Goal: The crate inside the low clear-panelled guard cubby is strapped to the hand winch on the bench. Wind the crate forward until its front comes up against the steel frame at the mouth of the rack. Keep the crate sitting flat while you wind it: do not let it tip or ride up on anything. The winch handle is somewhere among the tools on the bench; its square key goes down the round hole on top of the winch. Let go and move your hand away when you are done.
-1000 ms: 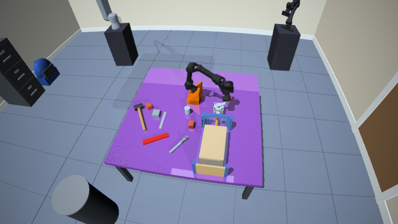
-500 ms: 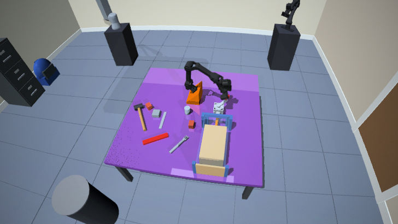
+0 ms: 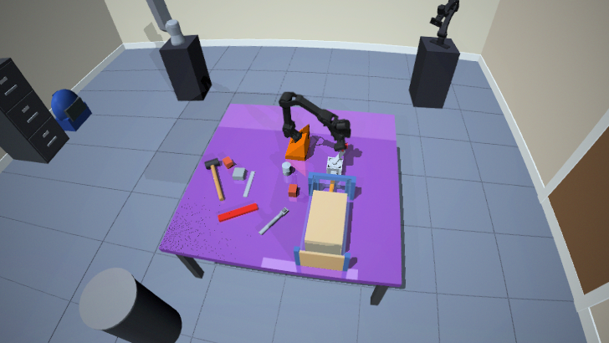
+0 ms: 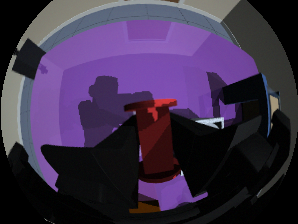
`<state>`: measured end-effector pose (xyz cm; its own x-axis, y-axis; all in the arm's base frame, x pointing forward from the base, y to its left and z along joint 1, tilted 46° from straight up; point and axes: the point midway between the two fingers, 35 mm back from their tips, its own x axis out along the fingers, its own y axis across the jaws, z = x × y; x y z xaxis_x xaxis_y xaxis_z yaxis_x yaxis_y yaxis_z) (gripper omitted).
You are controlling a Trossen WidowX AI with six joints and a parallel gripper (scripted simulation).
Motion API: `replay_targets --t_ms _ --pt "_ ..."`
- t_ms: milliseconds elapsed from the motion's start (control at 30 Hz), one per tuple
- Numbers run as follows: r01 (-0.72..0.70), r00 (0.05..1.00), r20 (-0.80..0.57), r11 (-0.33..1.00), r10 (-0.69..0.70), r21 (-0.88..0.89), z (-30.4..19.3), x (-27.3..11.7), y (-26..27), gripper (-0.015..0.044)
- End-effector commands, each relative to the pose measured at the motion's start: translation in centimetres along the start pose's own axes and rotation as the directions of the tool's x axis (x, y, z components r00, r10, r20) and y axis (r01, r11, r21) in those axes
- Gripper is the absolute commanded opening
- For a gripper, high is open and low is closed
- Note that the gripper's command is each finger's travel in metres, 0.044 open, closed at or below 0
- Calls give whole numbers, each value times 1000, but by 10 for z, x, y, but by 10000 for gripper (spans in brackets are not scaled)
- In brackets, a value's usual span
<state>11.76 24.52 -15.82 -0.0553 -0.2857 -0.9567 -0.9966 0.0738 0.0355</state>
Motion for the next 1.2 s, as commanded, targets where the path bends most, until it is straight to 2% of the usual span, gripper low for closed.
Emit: replay_targets --t_ms 0,1167 --pt "-13 999 -40 1000 13 1 -19 -3 7 0" --pt "-13 999 -46 1000 13 1 -81 -34 0 0"
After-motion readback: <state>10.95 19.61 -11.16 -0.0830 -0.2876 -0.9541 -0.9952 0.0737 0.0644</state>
